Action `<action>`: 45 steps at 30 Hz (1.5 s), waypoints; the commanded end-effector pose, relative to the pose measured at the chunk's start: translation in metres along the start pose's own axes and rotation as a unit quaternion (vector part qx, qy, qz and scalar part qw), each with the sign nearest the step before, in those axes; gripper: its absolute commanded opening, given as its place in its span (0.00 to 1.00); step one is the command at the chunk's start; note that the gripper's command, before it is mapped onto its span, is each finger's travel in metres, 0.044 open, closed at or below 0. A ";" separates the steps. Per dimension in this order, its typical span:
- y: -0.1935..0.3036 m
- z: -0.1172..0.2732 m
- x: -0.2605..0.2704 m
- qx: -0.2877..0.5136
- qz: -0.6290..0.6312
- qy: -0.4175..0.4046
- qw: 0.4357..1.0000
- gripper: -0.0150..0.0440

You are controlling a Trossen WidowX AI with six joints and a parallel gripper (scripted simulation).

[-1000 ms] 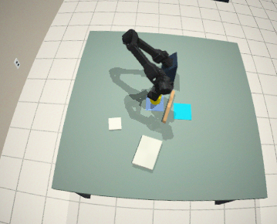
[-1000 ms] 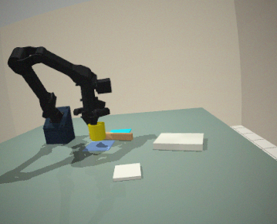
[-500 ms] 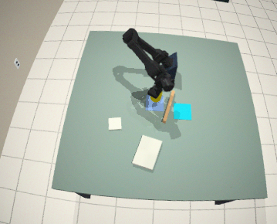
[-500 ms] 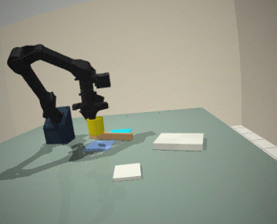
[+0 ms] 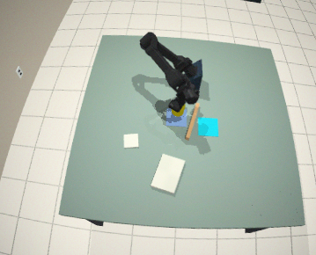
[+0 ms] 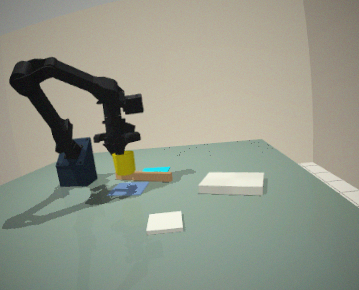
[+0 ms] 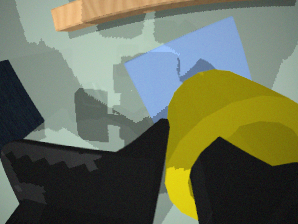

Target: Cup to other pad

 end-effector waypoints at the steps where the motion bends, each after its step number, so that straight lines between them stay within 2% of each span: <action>1: -0.004 0.000 0.002 0.000 0.000 0.000 1.000 0.25; 45: -0.074 0.004 0.035 -0.005 -0.006 -0.001 1.000 0.25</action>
Point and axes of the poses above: the point midway between the two fingers, 35 mm back from their tips, its own z axis back along the fingers, its own x axis across the jaws, y = z × x, the point moved 1 cm from there along z, back along the fingers, and after that the axes turned 11 degrees about -z, right-handed, at the moved point
